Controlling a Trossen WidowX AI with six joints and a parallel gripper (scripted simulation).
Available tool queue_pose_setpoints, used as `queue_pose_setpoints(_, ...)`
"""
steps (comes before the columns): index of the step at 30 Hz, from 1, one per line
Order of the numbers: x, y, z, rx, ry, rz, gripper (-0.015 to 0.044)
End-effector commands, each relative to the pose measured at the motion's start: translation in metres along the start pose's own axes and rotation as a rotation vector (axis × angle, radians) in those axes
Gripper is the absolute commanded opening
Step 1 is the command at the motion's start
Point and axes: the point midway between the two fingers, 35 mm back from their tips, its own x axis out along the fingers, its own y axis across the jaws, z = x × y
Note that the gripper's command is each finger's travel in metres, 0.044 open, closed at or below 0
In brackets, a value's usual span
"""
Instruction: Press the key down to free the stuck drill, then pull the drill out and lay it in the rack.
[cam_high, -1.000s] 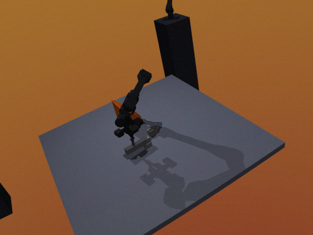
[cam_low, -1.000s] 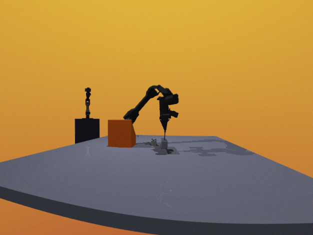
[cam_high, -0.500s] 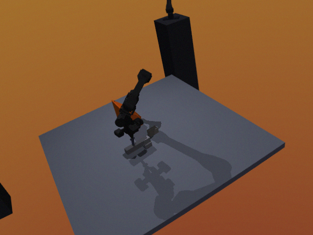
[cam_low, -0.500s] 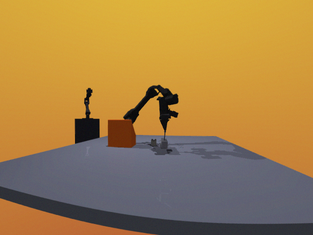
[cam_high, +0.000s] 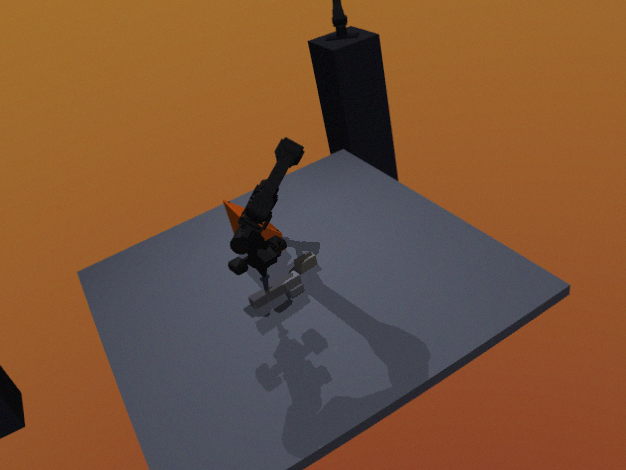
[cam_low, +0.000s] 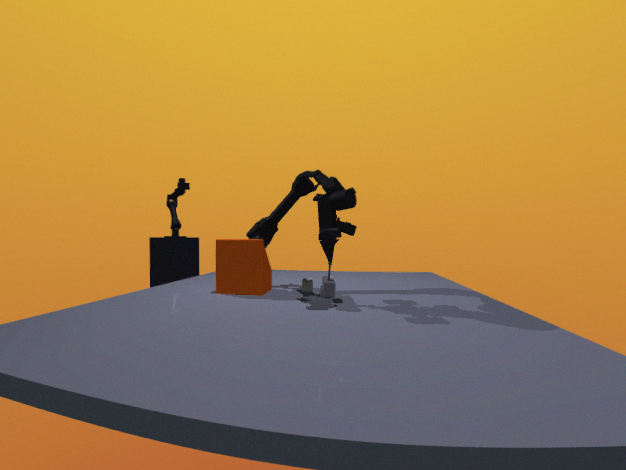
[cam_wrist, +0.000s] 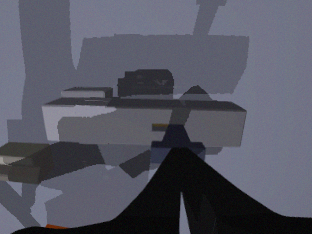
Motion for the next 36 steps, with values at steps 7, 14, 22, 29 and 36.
queue_pose_setpoints(7, 0.025, 0.001, -0.011, 0.007, 0.055, 0.021, 0.0000)
queue_pose_setpoints(14, 0.026, 0.001, -0.011, 0.007, 0.055, 0.021, 0.0000)
queue_pose_setpoints(22, 0.028, 0.001, -0.012, 0.007, 0.055, 0.022, 0.0000)
queue_pose_setpoints(29, 0.008, -0.002, -0.006, 0.007, 0.055, 0.019, 0.0105)
queue_pose_setpoints(36, -0.054, -0.003, 0.003, 0.007, 0.056, 0.018, 0.0289)
